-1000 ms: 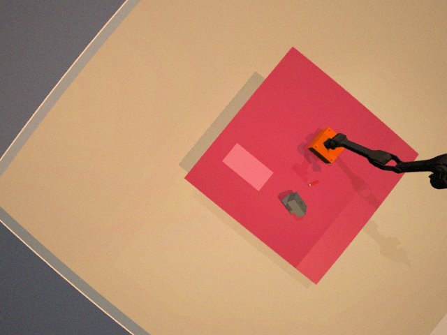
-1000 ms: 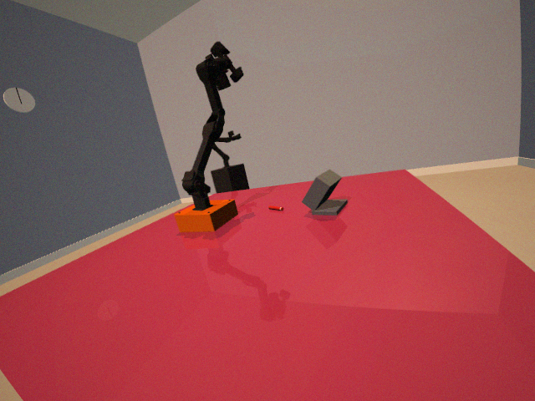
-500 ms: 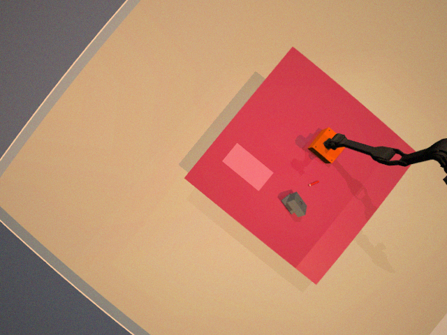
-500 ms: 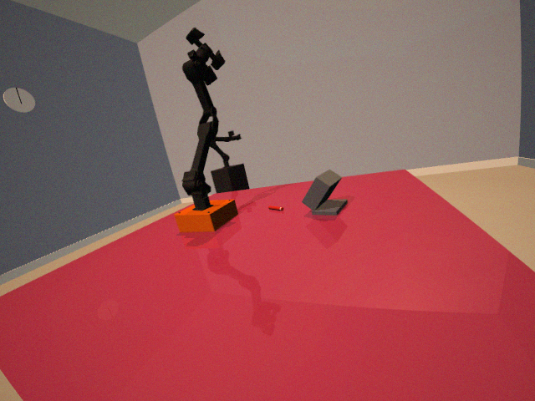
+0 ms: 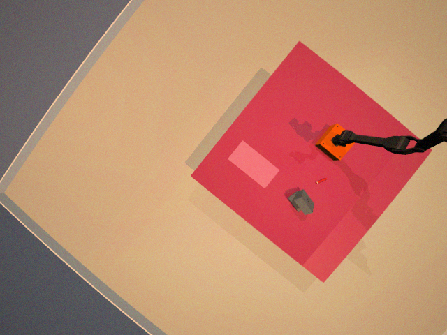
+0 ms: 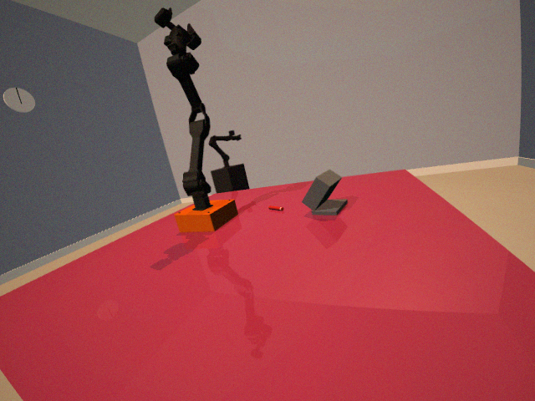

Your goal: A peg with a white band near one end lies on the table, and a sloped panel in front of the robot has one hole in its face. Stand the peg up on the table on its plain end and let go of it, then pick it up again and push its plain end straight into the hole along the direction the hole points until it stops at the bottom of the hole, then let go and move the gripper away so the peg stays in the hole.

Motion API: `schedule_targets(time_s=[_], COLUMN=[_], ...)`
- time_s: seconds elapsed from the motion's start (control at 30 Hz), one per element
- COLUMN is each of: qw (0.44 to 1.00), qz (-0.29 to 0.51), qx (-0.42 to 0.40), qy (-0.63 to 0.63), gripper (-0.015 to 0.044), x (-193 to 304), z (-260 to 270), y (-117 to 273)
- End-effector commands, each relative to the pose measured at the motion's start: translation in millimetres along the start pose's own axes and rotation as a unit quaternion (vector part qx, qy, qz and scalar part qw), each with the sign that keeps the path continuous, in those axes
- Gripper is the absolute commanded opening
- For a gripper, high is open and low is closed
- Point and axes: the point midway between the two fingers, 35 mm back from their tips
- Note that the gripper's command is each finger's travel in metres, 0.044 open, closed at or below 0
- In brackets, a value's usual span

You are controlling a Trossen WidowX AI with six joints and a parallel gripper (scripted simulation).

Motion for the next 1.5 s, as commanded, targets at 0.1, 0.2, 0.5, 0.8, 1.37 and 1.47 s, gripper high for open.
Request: schedule_targets(time_s=[0.1, 0.2, 0.5, 0.8, 1.37, 1.47], qw=[0.995, 0.99, 0.97, 0.947, 0.902, 0.885], qz=[0.046, 0.069, 0.135, 0.187, 0.284, 0.315], qx=[0.088, 0.121, 0.198, 0.252, 0.303, 0.317], qy=[-0.024, -0.029, -0.046, -0.073, -0.114, -0.13], gripper=[0.044, 0.044, 0.044, 0.044, 0.044, 0.044], x=[32.0, 47.4, 94.1, 138.9, 214.5, 235.6], z=[-61.6, -83.4, -130.8, -158.0, -164.6, -163.4], y=[18.5, 29.4, 66.1, 102.2, 158.9, 177.6])
Point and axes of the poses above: the point midway between the two fingers, 35 mm back from their tips, its own y axis back along the fingers, its own z axis across the jaws, x = y × z, and after that the axes turned 13 degrees about y, right-handed
